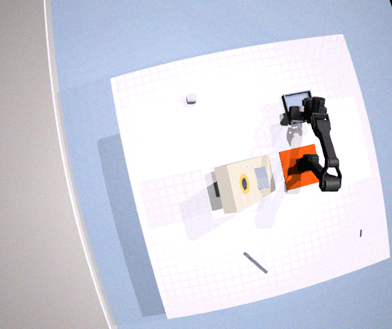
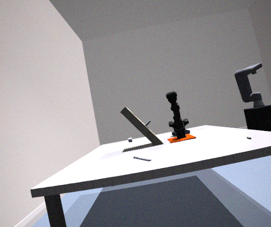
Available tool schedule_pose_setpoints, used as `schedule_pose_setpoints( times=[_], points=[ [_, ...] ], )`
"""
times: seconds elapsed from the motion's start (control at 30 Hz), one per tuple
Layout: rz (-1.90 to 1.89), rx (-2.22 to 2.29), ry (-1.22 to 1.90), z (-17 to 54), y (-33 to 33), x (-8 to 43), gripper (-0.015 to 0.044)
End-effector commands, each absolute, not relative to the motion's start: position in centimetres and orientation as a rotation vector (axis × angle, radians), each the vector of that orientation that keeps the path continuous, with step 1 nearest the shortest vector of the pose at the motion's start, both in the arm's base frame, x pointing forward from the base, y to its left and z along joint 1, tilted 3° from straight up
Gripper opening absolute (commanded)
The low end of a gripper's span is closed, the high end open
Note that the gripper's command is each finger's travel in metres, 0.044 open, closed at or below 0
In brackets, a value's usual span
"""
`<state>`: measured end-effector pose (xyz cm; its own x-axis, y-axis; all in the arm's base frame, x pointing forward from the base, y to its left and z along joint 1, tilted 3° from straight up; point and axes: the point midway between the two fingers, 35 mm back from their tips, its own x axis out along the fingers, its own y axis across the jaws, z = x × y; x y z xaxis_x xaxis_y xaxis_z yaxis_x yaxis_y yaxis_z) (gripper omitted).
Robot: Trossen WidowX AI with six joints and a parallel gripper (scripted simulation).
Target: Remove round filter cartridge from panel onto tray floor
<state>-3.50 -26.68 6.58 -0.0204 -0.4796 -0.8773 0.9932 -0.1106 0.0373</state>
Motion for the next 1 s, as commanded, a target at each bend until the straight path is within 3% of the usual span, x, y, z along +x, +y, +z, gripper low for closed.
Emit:
schedule_pose_setpoints(
  times=[0.0,0.27,0.97],
  points=[
    [-1.483,0.913,0.767,6.6,-26.7,-3.5,0.044],
    [-1.483,0.914,0.768,13.6,-26.7,-3.8,0.044],
    [-1.49,0.907,0.761,12.4,-27.1,-3.8,0.044]
  ],
)
